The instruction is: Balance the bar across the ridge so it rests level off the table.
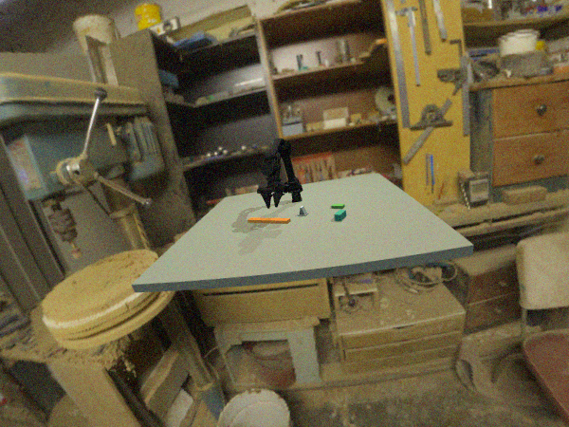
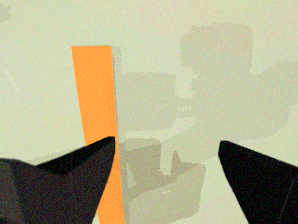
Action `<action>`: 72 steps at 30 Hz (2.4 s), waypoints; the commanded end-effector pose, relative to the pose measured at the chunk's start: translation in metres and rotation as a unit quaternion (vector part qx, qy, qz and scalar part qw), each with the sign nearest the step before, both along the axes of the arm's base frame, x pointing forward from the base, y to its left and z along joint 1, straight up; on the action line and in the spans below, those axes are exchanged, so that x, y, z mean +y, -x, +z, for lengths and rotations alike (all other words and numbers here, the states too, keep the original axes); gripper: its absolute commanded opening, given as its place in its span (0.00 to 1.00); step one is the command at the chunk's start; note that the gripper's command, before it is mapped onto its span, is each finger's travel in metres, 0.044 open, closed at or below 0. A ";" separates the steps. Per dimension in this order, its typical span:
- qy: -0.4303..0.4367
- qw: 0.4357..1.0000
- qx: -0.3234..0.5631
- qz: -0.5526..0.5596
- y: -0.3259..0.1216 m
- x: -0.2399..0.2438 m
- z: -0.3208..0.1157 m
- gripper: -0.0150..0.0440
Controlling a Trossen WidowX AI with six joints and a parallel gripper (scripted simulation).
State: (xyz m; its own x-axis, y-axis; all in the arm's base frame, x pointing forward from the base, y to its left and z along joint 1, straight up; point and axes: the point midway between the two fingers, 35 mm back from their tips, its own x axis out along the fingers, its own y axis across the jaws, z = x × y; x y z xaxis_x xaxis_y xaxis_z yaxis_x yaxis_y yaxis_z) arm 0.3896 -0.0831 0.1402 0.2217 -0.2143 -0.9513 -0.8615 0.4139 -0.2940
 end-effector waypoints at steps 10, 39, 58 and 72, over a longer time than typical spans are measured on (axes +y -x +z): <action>-0.047 0.997 0.067 0.015 0.037 -0.051 -0.014 0.79; -0.098 0.990 0.101 0.026 0.071 -0.085 -0.065 0.79; -0.098 0.990 0.102 0.026 0.070 -0.086 -0.090 0.79; -0.098 0.990 0.102 0.026 0.070 -0.086 -0.090 0.79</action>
State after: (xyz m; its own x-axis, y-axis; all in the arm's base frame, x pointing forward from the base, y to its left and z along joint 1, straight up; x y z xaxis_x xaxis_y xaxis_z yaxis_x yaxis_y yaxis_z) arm 0.3193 -0.1690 0.0515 0.0284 -0.0185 -0.9994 -0.9152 0.4015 -0.0335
